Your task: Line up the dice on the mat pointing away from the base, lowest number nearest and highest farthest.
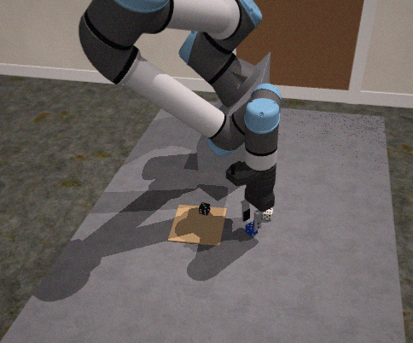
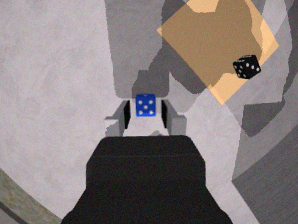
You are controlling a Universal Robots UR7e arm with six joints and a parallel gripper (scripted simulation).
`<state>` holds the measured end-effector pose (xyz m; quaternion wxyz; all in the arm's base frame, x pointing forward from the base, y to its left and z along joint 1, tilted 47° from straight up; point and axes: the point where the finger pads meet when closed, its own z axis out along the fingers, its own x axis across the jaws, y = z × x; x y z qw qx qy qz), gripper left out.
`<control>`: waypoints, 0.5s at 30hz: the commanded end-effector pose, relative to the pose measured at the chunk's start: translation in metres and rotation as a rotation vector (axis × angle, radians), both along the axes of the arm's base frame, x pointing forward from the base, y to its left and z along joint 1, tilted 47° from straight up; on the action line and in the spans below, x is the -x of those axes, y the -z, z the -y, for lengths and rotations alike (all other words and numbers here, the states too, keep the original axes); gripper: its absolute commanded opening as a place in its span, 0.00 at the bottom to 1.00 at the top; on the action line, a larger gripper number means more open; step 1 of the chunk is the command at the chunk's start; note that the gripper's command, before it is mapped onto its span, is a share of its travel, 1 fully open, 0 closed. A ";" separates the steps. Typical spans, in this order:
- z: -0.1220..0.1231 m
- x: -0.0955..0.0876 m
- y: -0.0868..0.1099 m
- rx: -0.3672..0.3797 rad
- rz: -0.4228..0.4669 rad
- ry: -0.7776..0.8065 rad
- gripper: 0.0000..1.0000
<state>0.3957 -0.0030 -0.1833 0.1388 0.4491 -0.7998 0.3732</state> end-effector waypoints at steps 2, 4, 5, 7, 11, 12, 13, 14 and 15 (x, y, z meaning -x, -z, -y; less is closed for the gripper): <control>0.006 -0.002 0.006 0.000 0.001 0.001 0.79; 0.009 -0.002 0.008 0.000 0.001 0.001 0.79; 0.010 -0.003 0.010 0.000 0.001 0.001 0.79; 0.013 -0.003 0.012 0.000 0.001 0.001 0.79; 0.018 -0.004 0.017 0.000 0.001 0.001 0.79; 0.018 -0.004 0.017 0.000 0.001 0.001 0.79; 0.018 -0.004 0.017 0.000 0.001 0.001 0.79; 0.019 -0.004 0.018 0.000 0.001 0.001 0.79; 0.019 -0.004 0.019 0.000 0.001 0.001 0.79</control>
